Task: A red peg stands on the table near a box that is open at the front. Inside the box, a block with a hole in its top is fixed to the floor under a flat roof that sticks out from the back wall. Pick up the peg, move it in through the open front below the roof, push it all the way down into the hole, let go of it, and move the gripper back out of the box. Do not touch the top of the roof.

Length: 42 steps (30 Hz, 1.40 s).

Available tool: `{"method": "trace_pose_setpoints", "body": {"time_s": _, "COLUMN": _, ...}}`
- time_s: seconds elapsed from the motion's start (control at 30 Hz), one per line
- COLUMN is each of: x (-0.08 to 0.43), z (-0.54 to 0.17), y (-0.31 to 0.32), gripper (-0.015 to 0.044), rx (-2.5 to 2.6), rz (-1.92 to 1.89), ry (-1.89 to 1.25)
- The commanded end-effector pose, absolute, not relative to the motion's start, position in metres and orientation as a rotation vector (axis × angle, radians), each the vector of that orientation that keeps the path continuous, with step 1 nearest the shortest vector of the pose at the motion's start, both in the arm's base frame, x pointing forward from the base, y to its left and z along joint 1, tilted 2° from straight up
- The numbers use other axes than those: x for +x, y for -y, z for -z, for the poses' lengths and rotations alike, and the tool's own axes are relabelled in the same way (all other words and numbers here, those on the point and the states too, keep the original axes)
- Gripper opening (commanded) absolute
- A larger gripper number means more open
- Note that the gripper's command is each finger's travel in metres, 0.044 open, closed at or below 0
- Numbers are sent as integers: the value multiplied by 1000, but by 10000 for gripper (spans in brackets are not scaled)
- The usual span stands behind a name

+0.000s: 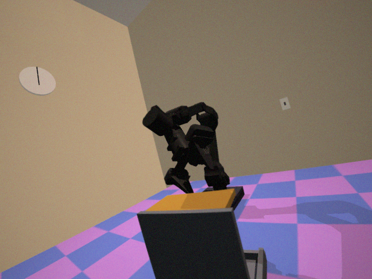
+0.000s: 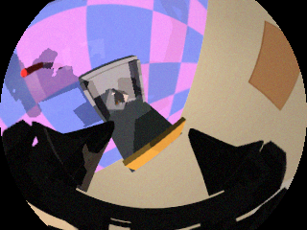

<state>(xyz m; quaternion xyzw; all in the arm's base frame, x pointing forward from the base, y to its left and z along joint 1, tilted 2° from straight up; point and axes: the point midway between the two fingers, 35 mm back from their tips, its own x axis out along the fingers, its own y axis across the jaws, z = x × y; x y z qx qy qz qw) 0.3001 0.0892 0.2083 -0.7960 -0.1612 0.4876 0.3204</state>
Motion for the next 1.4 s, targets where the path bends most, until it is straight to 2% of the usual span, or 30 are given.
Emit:
{"method": "trace_pose_setpoints", "body": {"time_s": 0.0, "x": 293, "z": -197, "y": -81, "gripper": 440, "rx": -2144, "rz": -1281, "ry": 342}}
{"method": "trace_pose_setpoints", "body": {"time_s": 1.37, "x": 213, "z": -107, "y": 36, "gripper": 440, "rx": -2635, "rz": -1053, "ry": -652}}
